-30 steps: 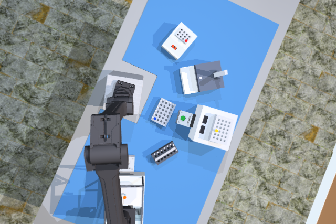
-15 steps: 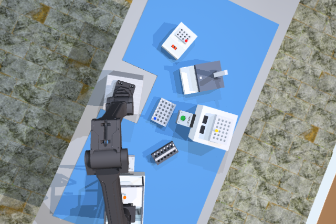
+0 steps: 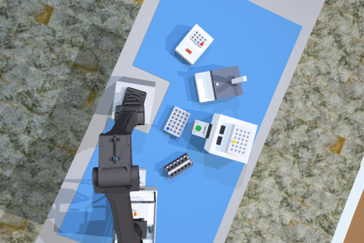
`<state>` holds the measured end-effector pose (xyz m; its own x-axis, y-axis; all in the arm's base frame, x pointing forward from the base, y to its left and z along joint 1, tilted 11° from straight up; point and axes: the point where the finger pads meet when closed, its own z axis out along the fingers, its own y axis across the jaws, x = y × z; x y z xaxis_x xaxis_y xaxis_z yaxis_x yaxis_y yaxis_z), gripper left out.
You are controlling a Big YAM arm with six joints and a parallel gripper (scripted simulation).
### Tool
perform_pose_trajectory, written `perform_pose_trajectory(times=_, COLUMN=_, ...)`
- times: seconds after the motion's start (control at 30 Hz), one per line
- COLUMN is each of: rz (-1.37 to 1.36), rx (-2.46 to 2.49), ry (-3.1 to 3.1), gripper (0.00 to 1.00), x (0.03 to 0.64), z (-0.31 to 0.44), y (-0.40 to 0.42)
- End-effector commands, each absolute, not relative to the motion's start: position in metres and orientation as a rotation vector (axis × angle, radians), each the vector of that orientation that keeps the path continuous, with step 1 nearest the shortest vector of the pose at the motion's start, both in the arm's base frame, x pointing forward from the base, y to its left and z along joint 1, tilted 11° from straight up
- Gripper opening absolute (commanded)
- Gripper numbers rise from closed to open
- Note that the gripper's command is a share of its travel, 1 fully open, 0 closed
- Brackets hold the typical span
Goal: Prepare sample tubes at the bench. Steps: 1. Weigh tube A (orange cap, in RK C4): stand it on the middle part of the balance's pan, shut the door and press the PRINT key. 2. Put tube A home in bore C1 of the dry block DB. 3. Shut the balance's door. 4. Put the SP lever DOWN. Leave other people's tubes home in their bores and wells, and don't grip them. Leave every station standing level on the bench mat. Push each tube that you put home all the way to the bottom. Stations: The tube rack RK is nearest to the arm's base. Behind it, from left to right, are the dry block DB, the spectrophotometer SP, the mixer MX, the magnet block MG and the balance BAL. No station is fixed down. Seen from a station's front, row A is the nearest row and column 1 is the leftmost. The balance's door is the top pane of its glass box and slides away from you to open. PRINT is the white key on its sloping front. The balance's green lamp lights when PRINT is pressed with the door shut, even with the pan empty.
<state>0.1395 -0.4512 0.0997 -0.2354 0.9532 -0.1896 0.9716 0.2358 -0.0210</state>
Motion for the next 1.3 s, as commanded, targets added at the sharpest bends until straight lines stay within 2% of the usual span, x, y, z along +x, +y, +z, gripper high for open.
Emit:
perform_pose_trajectory(times=0.0, rz=-0.208, rx=1.849, ry=2.362, gripper=0.36, x=0.135, z=0.092, y=-0.455)
perform_pose_trajectory(times=0.07, rz=-0.238, rx=1.826, ry=2.336, gripper=0.36, x=0.137, z=0.108, y=-0.456)
perform_pose_trajectory(times=0.53, rz=-0.207, rx=1.848, ry=2.363, gripper=0.36, x=0.136, z=0.067, y=-0.459)
perform_pose_trajectory(times=0.63, rz=-0.238, rx=1.826, ry=2.337, gripper=0.36, x=0.137, z=0.083, y=-0.461)
perform_pose_trajectory(times=0.9, rz=-0.206, rx=1.847, ry=2.364, gripper=0.36, x=0.136, z=0.052, y=-0.462)
perform_pose_trajectory(times=1.27, rz=-0.229, rx=1.833, ry=2.337, gripper=0.36, x=0.143, z=0.068, y=-0.47)
